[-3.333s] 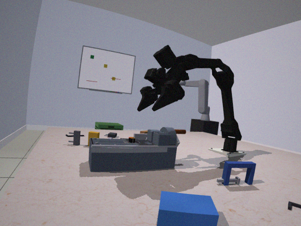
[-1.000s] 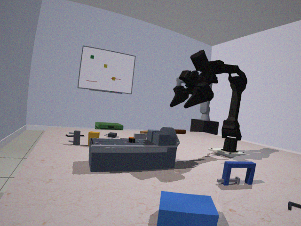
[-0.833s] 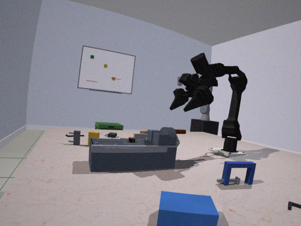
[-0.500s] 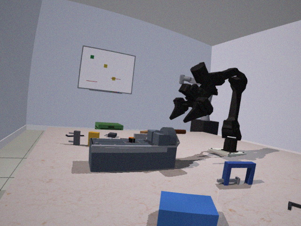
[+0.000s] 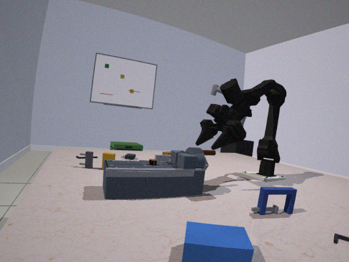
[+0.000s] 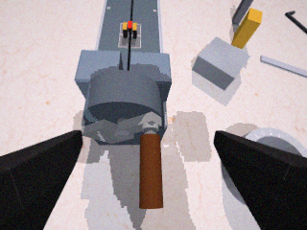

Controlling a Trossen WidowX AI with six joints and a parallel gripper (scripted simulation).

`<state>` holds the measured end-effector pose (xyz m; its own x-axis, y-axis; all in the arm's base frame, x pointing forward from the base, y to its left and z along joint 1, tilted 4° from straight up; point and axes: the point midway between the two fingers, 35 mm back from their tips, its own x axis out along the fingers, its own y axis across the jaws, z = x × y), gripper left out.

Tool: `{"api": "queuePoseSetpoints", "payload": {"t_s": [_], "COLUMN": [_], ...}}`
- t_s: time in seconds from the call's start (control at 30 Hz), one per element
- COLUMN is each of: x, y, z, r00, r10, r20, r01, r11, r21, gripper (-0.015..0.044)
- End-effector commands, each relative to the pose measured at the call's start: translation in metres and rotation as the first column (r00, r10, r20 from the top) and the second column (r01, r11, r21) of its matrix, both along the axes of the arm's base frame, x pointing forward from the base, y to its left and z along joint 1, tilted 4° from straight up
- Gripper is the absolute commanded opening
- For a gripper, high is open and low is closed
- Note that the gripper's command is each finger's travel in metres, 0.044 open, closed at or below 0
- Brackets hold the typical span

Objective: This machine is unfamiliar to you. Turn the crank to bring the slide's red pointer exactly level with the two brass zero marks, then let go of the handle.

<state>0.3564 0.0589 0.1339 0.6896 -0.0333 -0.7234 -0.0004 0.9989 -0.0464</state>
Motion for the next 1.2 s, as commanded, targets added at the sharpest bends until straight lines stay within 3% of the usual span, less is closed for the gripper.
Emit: {"api": "queuePoseSetpoints", "payload": {"t_s": [0.0, 0.83, 1.17], "x": [0.0, -0.003, -0.003], "y": [-0.001, -0.003, -0.003], "z": [-0.005, -0.043, -0.043], "r00": [1.0, 1.0, 1.0], "r10": [-0.003, -0.003, -0.003], "r20": [0.002, 0.001, 0.001], "r01": [0.003, 0.003, 0.003], "r11": [1.0, 1.0, 1.0], "r21": [-0.001, -0.002, -0.002], "gripper": [0.044, 0.044, 0.0177]}}
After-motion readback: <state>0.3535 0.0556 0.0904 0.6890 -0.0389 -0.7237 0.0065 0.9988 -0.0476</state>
